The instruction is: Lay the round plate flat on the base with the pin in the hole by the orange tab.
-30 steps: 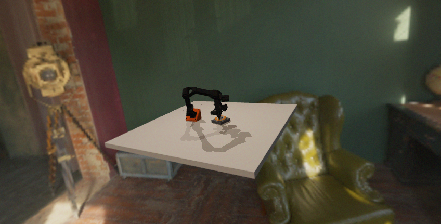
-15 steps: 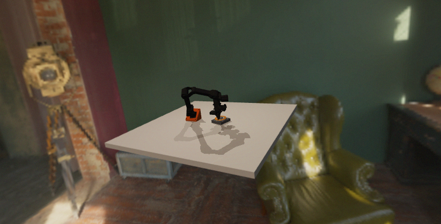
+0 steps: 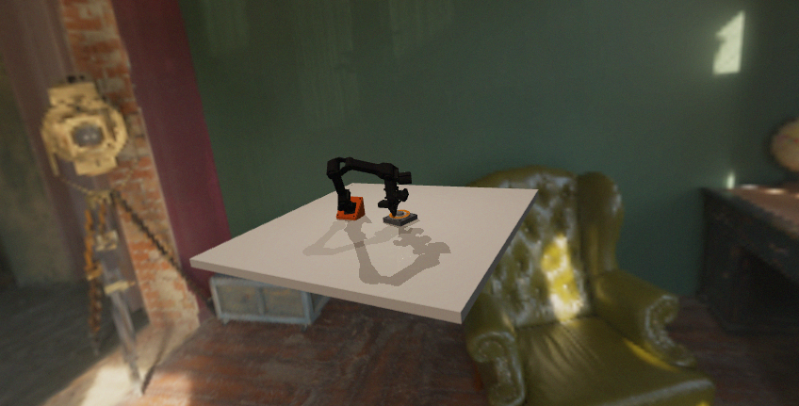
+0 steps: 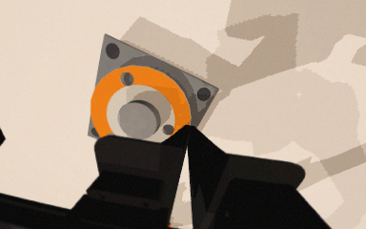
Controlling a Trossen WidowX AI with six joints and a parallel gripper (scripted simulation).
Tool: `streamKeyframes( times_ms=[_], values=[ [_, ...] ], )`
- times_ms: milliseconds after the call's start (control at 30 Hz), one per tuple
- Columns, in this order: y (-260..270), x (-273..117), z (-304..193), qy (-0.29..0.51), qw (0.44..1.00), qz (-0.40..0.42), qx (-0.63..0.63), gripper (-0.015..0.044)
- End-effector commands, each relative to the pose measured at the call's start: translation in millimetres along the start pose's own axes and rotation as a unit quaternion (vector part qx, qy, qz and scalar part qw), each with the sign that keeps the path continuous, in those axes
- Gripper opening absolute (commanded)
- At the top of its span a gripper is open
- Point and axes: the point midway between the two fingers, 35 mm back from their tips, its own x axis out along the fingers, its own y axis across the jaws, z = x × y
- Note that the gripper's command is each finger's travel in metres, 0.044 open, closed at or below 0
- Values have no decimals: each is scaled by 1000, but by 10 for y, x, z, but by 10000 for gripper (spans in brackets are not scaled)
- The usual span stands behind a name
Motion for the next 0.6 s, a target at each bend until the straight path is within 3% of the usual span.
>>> streamKeyframes(
  times_ms=[0,567],
  values=[
    [2,16,-82,5,1000,0,-2,0],
    [60,7,-259,6,1000,0,-2,0]
  ],
)
